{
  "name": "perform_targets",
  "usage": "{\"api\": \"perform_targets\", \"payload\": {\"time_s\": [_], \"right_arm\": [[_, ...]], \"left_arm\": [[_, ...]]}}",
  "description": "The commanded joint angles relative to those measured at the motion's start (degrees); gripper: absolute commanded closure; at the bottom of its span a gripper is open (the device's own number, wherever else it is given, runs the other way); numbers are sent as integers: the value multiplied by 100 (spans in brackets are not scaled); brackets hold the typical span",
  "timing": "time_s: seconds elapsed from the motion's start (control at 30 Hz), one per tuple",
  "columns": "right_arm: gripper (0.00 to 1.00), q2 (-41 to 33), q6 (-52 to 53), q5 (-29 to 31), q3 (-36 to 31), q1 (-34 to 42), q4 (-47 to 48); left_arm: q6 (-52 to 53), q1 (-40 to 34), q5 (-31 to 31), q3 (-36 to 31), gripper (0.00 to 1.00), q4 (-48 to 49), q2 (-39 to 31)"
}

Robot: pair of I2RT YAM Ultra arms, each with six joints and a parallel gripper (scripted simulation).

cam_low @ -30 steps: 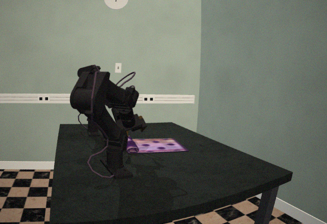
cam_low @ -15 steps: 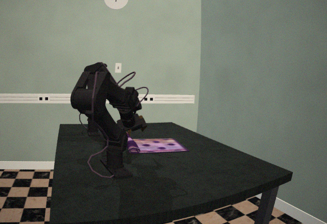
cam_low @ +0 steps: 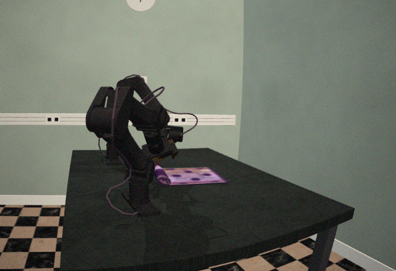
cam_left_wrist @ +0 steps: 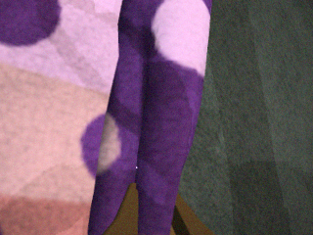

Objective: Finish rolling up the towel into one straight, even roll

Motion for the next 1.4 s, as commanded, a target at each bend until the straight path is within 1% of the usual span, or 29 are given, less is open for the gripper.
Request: {"api": "perform_targets", "payload": {"time_s": [0.0, 0.23, 0.4, 0.6, 0.87, 1.03, 1.17, 1.37], "right_arm": [[2, 132, 55, 33, -110, 52, 86], [2, 132, 55, 33, -110, 51, 86], [2, 132, 55, 33, -110, 51, 86], [2, 132, 55, 33, -110, 51, 86], [2, -105, 238, 208, -138, 384, -114], [2, -121, 265, 231, -180, 420, -88], [2, -105, 313, 274, -437, 481, 179], [2, 12, 419, 364, -980, 615, 830]], "left_arm": [[262, 98, 188, 409, 85, -949, 428], [578, 210, 416, 1087, 85, -1956, 1201], [779, 250, 490, 1400, 85, -2441, 1577], [874, 261, 498, 1504, 85, -2608, 1712], [889, 261, 493, 1442, 85, -2391, 1887], [888, 261, 493, 1441, 85, -2383, 1893], [888, 261, 493, 1441, 85, -2384, 1893], [888, 261, 493, 1441, 85, -2384, 1893]]}}
